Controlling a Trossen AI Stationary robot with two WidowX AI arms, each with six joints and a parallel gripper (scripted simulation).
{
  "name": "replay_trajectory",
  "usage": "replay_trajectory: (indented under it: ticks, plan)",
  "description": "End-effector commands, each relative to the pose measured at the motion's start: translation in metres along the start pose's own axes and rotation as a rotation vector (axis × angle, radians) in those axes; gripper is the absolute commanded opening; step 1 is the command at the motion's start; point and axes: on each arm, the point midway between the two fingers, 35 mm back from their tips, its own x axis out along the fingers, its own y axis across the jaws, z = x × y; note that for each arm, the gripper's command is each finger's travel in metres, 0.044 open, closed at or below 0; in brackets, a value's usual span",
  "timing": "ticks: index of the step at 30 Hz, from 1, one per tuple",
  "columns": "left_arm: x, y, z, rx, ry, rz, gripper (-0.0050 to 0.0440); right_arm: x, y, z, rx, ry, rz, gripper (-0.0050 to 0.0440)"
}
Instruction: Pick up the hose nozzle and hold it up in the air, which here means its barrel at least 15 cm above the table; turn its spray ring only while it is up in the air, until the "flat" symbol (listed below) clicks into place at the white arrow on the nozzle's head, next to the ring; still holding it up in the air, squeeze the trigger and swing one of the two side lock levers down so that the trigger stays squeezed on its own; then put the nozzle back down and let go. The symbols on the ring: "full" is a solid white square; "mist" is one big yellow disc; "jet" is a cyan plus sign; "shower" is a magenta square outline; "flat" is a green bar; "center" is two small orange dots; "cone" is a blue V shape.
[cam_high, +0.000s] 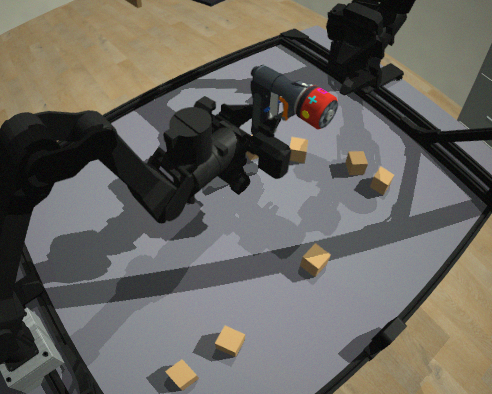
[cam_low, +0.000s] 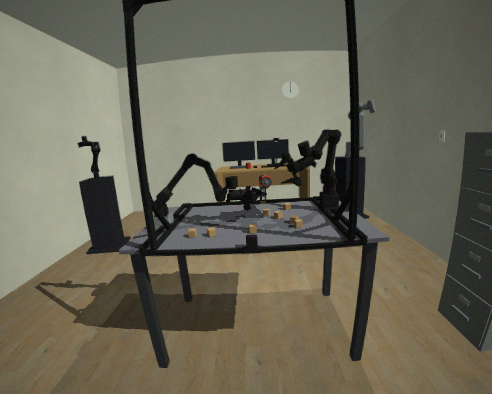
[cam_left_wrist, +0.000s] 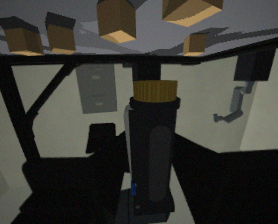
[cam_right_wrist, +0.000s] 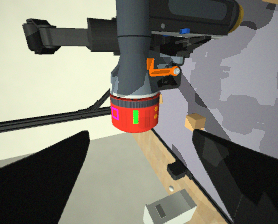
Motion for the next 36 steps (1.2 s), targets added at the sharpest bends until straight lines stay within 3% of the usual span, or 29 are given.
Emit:
replay_trajectory:
  ticks: [1, 15, 36]
  plan:
    - [0.002, -0.001, -0.012, -0.002, 0.032, -0.003, 0.0000, -0.001, -0.005, 0.000, -0.005, 0.000, 0.032, 0.0400]
    - [0.002, -0.001, -0.012, -0.002, 0.032, -0.003, 0.0000, 0.003, -0.026, 0.001, -0.018, -0.001, 0.210, 0.0400]
    - [0.002, -0.001, -0.012, -0.002, 0.032, -0.003, 0.0000, 0.025, -0.022, 0.000, -0.016, 0.002, 0.308, 0.0400]
